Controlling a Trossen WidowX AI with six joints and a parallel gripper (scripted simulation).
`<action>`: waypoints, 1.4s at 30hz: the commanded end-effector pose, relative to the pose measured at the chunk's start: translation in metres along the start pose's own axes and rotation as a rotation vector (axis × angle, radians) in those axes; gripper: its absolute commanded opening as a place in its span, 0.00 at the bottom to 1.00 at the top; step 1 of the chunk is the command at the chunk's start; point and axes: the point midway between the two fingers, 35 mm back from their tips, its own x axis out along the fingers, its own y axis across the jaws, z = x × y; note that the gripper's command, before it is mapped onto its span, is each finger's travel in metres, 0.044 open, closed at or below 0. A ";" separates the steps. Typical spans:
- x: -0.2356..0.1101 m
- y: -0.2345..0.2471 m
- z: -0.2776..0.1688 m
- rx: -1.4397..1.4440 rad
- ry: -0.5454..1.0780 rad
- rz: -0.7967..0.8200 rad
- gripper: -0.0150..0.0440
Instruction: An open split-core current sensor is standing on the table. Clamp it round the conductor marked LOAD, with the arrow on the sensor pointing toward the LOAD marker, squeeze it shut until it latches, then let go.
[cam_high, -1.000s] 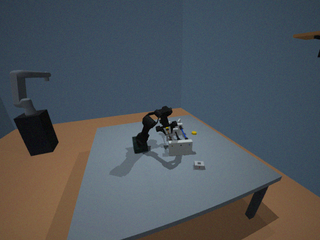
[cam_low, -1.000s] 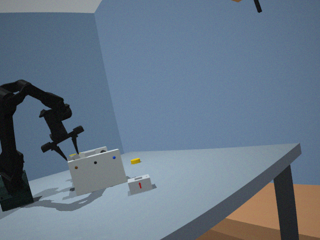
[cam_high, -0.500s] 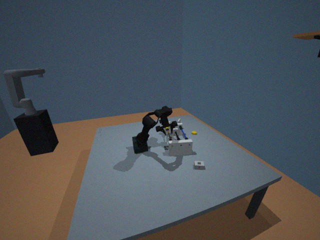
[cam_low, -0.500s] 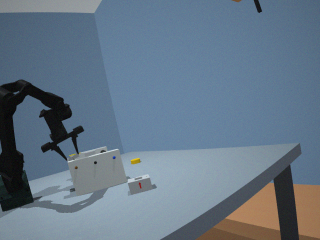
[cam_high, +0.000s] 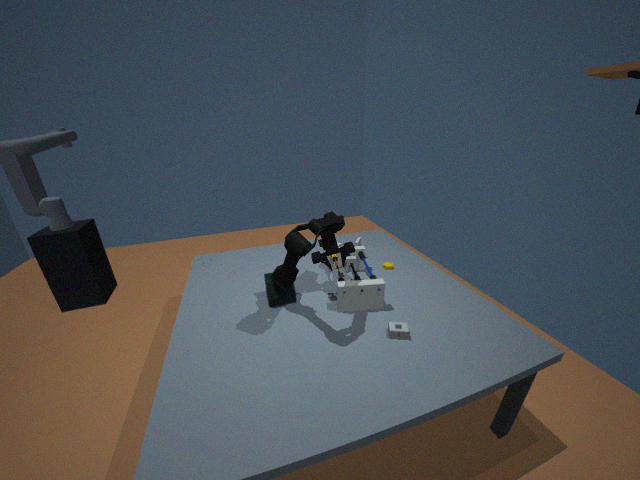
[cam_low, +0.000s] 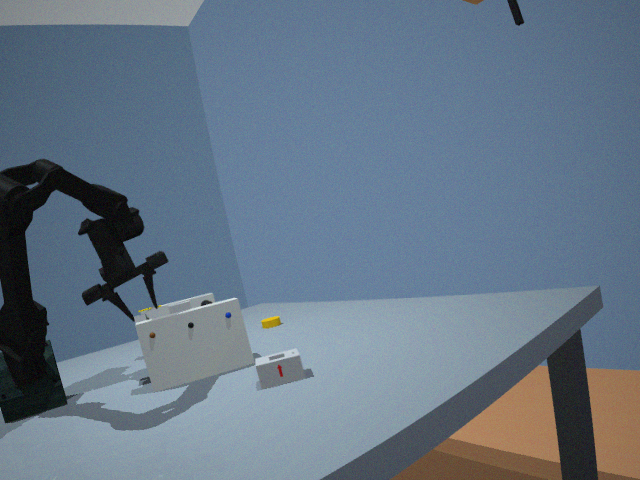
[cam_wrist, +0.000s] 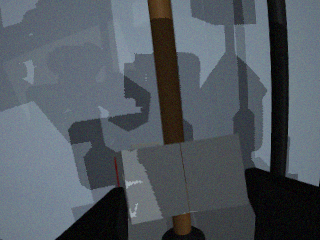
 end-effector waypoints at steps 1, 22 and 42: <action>0.000 0.000 0.000 0.003 0.000 0.001 0.25; 0.005 -0.012 -0.001 0.000 0.005 0.210 0.25; 0.005 -0.012 -0.002 -0.003 0.005 0.200 1.00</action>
